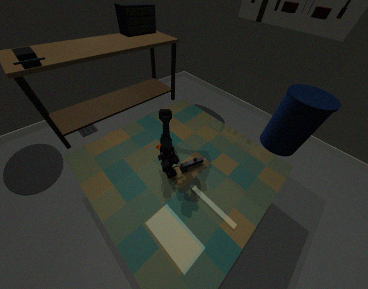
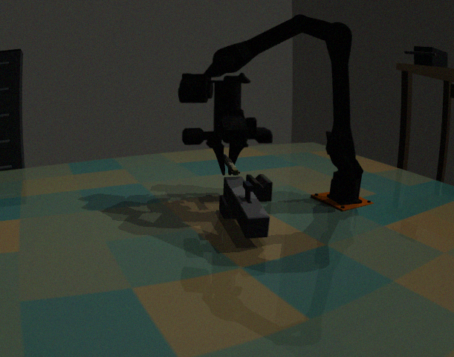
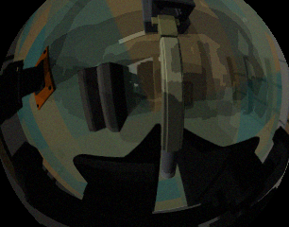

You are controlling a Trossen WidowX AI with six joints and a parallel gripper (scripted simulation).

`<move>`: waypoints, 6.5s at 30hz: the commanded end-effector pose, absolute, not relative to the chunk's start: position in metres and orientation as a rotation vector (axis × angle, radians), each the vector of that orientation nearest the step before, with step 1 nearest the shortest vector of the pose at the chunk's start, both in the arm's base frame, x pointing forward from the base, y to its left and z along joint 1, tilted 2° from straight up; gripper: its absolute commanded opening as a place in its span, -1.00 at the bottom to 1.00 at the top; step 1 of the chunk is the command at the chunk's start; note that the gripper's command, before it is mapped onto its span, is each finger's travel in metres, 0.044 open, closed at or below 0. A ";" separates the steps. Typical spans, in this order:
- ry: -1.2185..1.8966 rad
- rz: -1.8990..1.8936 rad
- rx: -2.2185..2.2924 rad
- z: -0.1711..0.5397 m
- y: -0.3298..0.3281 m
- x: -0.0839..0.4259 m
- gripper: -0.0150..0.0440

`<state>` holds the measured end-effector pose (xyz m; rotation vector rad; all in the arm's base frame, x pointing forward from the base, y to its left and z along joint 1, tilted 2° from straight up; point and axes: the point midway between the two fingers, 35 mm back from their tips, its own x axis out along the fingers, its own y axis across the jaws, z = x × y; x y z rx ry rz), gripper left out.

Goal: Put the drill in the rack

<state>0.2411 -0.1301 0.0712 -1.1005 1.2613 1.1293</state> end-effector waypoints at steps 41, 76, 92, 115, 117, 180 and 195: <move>1.259 1.123 -1.107 0.083 -0.130 0.241 -0.49; 1.259 1.122 -1.107 0.089 -0.130 0.242 -0.49; 1.259 1.122 -1.107 0.092 -0.131 0.243 -0.49; 1.259 1.122 -1.107 0.097 -0.132 0.244 -0.49; 1.259 1.122 -1.107 0.097 -0.132 0.245 -0.49; 1.265 1.126 -1.105 0.079 -0.142 0.174 -0.49; 1.265 1.126 -1.105 0.058 -0.141 0.172 -0.49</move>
